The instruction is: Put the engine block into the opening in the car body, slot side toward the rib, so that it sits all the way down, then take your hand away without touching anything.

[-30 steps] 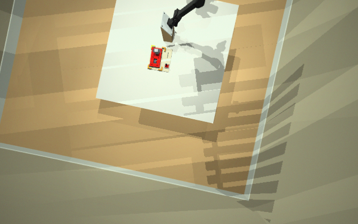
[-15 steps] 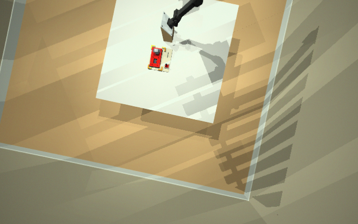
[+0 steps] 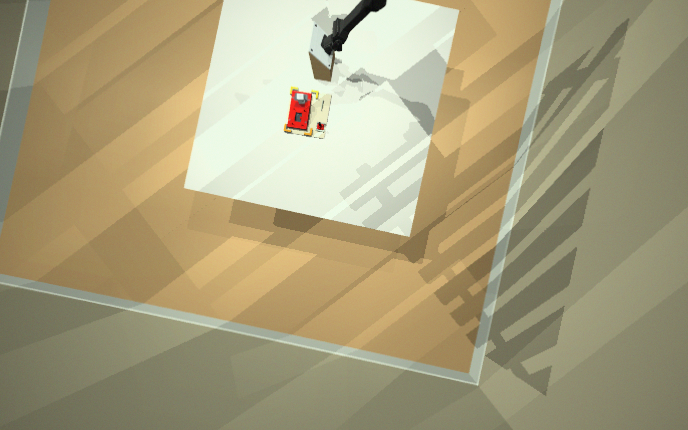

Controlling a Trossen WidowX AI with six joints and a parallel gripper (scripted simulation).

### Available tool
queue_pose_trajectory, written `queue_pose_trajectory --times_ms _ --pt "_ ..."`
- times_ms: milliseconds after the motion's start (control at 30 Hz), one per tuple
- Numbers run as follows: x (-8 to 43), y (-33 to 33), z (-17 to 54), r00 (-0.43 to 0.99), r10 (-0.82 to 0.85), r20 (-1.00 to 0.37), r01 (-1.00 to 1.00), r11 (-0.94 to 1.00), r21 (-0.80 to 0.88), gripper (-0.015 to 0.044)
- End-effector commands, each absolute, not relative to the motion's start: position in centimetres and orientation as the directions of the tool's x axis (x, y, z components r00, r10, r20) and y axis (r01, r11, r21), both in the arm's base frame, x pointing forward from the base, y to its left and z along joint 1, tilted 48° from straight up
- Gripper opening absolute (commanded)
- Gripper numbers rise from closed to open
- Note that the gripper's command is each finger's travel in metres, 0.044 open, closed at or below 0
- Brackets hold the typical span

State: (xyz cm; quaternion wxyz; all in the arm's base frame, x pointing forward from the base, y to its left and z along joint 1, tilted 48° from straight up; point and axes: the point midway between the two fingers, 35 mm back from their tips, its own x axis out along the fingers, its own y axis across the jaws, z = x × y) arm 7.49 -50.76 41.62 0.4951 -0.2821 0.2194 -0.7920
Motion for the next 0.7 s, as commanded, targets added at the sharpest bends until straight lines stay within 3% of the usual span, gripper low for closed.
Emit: queue_pose_trajectory --times_ms 0,667 --pt "10.3 -51.9 38.0 -0.262 -0.954 0.143 0.645 -0.283 -0.71 0.044" --pt "22.5 -50.8 22.5 0.133 -0.94 -0.315 0.439 0.341 -0.831 0.044"
